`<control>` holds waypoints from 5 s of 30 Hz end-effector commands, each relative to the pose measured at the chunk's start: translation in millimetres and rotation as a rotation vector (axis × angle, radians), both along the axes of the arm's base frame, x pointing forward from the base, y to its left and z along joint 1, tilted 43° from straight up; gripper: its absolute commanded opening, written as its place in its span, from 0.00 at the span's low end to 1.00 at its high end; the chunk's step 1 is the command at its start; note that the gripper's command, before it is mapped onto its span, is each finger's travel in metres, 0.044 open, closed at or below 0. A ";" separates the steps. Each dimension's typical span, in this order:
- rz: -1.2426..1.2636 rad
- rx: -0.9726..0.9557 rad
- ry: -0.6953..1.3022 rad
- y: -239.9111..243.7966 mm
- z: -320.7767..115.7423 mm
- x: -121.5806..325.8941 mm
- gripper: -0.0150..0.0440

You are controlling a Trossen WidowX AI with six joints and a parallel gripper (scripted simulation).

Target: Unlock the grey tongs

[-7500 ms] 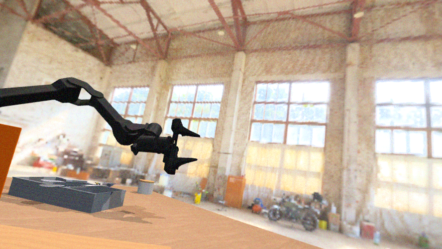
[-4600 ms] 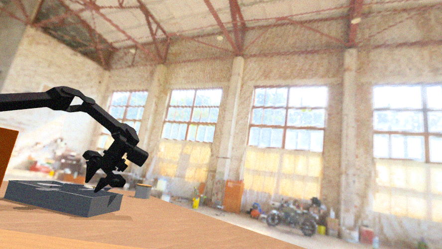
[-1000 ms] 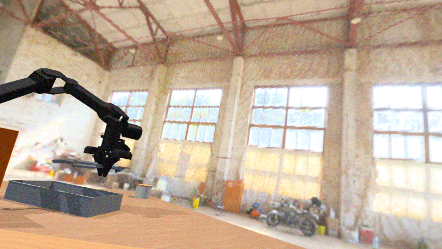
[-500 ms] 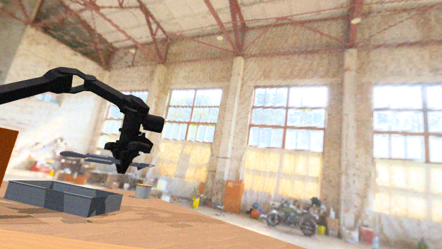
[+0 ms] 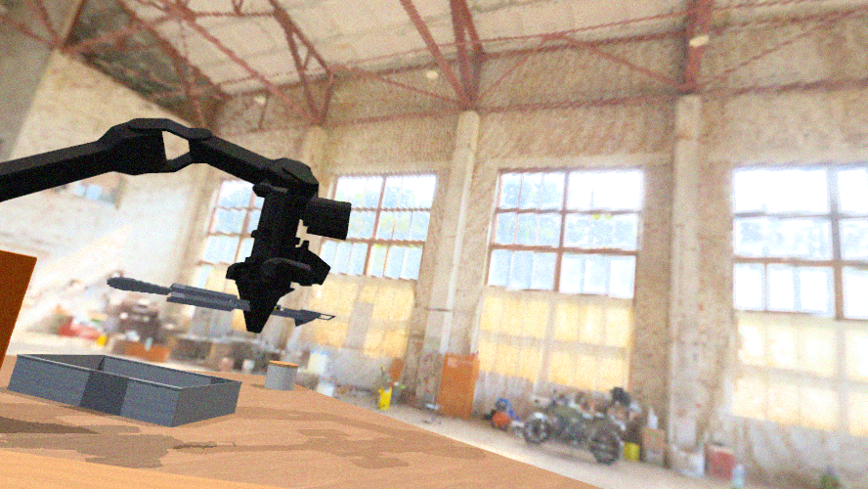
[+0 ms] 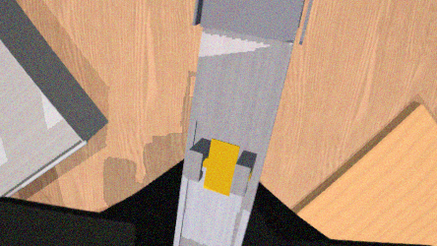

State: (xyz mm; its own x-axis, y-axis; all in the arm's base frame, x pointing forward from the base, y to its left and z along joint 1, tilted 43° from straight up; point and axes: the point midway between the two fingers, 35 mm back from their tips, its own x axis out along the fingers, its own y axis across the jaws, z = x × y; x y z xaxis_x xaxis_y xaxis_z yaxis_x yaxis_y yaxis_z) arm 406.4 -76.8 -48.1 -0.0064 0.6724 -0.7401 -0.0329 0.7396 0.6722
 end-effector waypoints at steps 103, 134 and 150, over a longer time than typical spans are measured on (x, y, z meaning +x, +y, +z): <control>-1.063 -0.283 -0.316 -222.1 -145.1 -199.1 0.00; -1.162 -0.333 -0.540 -212.5 -100.6 -213.3 0.00; -1.162 -0.333 -0.540 -212.5 -100.6 -213.3 0.00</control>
State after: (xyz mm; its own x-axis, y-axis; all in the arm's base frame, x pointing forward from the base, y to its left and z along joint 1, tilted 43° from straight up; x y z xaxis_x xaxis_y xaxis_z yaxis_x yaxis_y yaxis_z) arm 192.7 -288.8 -149.8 0.7892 -0.1251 -0.6013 0.5248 0.6459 0.5544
